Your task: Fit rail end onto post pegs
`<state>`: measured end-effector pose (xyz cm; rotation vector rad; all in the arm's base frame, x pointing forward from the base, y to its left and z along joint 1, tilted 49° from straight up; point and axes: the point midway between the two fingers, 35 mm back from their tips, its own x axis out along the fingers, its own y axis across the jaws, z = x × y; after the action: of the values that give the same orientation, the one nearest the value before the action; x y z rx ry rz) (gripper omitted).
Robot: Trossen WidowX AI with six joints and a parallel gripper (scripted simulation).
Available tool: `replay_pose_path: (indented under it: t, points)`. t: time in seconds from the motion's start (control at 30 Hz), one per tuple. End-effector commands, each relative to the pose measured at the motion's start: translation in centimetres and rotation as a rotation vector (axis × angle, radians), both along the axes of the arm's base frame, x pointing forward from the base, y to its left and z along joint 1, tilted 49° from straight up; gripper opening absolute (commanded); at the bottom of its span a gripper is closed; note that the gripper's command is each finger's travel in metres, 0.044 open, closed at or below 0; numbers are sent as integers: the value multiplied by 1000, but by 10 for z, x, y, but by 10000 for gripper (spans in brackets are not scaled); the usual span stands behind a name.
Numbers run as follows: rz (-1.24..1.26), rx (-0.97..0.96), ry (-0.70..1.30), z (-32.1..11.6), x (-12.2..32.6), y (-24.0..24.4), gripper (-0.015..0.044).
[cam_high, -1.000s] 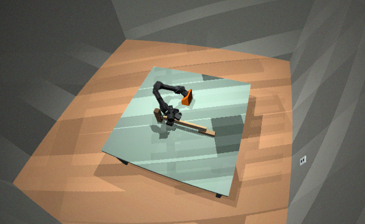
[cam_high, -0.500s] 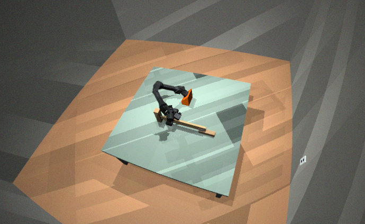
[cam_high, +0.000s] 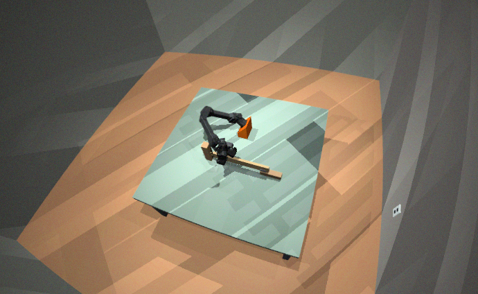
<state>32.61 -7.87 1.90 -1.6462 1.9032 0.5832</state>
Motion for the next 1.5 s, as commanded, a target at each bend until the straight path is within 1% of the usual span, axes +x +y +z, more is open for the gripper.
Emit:
replay_pose_path:
  t: [0.0,1.47]
  points:
    - [2,0,0,2,0,0,0]
    - [2,-1,1,12,-2,-9,0]
